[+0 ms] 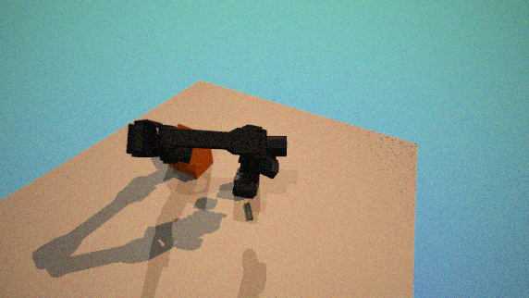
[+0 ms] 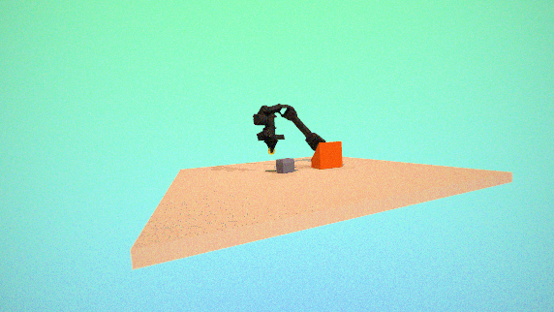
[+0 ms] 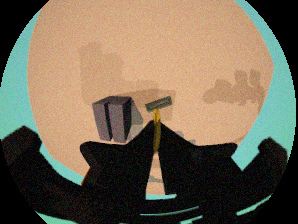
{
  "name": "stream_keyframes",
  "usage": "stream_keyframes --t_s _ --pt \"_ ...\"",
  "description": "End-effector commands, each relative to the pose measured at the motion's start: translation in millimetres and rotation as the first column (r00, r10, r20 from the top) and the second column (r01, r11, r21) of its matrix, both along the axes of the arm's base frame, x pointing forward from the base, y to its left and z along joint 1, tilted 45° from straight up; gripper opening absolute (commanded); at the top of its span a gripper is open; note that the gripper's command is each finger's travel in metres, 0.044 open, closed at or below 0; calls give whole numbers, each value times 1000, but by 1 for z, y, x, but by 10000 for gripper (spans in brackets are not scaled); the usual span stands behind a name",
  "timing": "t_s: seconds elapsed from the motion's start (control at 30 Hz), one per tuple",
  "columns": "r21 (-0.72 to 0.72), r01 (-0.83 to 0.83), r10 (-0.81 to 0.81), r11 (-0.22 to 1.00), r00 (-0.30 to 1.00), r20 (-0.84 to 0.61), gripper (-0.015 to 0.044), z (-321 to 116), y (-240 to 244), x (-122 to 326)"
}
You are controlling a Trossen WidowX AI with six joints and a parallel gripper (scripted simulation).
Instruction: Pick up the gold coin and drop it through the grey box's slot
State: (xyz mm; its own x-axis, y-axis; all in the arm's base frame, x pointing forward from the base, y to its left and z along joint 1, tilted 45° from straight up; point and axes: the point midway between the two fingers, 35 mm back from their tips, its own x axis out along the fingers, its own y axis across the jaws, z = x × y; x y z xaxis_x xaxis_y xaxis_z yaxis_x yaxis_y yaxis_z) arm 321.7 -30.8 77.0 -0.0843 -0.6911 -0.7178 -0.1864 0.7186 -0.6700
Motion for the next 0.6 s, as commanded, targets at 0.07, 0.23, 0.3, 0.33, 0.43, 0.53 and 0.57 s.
stream_keyframes --t_s 0.07,0.23,0.3,0.33,0.43,0.53,0.57 --pt "3 2 -2 1000 1000 -7 0 -11 11 -8" --pt "4 2 -2 1000 1000 -7 0 -19 20 -13" --pt "4 2 -2 1000 1000 -8 0 -22 23 -16" --pt "4 2 -2 1000 1000 -8 0 -24 25 -17" --pt "4 2 -2 1000 1000 -8 0 -28 30 -21" --pt "4 3 -3 1000 1000 -8 0 -33 35 -25" --pt "4 3 -3 1000 1000 -8 0 -34 36 -26"
